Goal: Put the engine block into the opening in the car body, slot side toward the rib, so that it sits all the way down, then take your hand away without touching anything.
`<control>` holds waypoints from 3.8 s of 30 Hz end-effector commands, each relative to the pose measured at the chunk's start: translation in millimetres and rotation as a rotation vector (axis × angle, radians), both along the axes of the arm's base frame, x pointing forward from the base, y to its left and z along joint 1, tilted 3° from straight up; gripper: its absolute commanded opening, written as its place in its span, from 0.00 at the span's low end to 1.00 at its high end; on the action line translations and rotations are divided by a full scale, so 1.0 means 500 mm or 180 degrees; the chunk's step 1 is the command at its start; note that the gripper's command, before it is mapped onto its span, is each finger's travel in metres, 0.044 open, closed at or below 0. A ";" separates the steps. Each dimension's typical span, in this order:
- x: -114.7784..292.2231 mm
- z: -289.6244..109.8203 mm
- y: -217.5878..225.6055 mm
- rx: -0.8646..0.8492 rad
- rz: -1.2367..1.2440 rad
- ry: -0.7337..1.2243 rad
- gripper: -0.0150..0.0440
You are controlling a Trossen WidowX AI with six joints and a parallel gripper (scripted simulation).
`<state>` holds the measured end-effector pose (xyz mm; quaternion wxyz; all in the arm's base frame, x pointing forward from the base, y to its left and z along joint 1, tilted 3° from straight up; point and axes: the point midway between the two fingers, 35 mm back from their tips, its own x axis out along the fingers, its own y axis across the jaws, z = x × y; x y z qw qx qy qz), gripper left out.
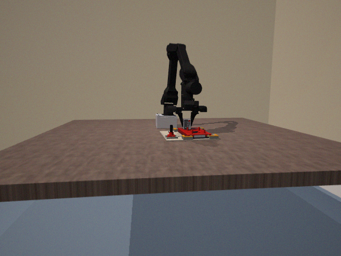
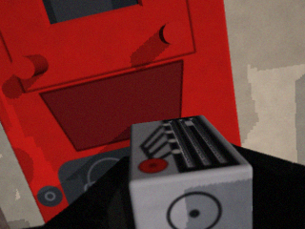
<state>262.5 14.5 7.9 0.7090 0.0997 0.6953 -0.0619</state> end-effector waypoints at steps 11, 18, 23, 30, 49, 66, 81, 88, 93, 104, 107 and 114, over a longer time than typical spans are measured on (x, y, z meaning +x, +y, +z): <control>0.003 0.011 0.001 0.0002 -0.0005 -0.0001 0.25; 0.011 0.051 -0.001 0.0000 -0.0003 -0.0002 0.25; 0.015 0.081 -0.003 0.0001 -0.0004 -0.0004 0.25; 0.017 0.123 -0.005 0.0001 -0.0007 -0.0005 0.25; 0.002 0.242 -0.012 0.0004 -0.0014 -0.0005 0.25; 0.057 0.168 -0.018 0.0004 -0.0015 -0.0012 0.25; 0.032 0.171 -0.013 -0.0202 -0.0054 -0.0831 0.25; 0.019 0.163 -0.008 -0.0389 -0.0083 -0.1562 0.25; 0.009 0.157 -0.006 -0.0498 -0.0126 -0.2093 0.25; 0.005 0.120 -0.002 -0.0519 -0.0148 -0.2250 0.25; 0.005 0.105 -0.001 -0.0519 -0.0148 -0.2250 0.25; 0.006 0.079 0.001 -0.0519 -0.0148 -0.2250 0.25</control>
